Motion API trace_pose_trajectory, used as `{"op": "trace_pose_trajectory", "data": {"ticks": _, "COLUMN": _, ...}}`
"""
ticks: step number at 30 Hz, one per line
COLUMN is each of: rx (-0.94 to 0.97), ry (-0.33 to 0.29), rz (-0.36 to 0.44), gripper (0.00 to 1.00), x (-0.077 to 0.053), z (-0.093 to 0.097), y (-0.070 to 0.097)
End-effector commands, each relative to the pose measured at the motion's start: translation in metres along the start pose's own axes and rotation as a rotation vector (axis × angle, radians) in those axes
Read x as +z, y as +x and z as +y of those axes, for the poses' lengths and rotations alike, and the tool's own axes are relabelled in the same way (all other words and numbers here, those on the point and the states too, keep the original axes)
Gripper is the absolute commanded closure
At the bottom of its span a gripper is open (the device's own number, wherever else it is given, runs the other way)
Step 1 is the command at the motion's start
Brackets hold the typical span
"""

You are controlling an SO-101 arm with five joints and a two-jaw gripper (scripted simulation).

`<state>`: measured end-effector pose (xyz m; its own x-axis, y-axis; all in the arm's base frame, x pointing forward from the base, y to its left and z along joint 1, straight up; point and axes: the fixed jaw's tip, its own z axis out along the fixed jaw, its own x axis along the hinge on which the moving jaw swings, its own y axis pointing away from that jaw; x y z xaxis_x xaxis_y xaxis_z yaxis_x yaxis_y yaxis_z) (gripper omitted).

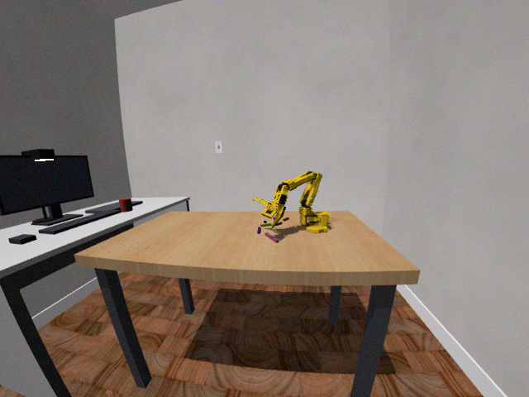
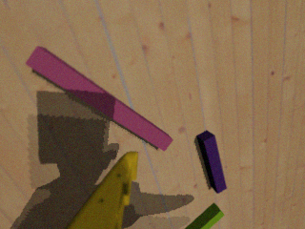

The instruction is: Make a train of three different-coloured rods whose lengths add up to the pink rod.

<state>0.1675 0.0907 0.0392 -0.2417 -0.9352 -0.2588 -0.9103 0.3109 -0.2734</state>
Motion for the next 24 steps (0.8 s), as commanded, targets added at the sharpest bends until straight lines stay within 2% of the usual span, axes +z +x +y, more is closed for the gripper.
{"op": "trace_pose_trajectory", "data": {"ticks": 1, "rx": -0.026, "ry": 0.028, "rz": -0.028, "gripper": 0.00, "x": -0.006, "z": -0.006, "y": -0.006}}
{"op": "trace_pose_trajectory", "data": {"ticks": 14, "rx": -0.120, "ry": 0.036, "rz": -0.032, "gripper": 0.00, "x": -0.014, "z": -0.008, "y": -0.007}}
{"op": "trace_pose_trajectory", "data": {"ticks": 15, "rx": -0.110, "ry": -0.022, "rz": 0.017, "gripper": 0.00, "x": -0.004, "z": 0.003, "y": 0.004}}
{"op": "trace_pose_trajectory", "data": {"ticks": 24, "rx": -0.177, "ry": -0.012, "rz": 0.008, "gripper": 0.00, "x": -0.011, "z": 0.001, "y": 0.002}}
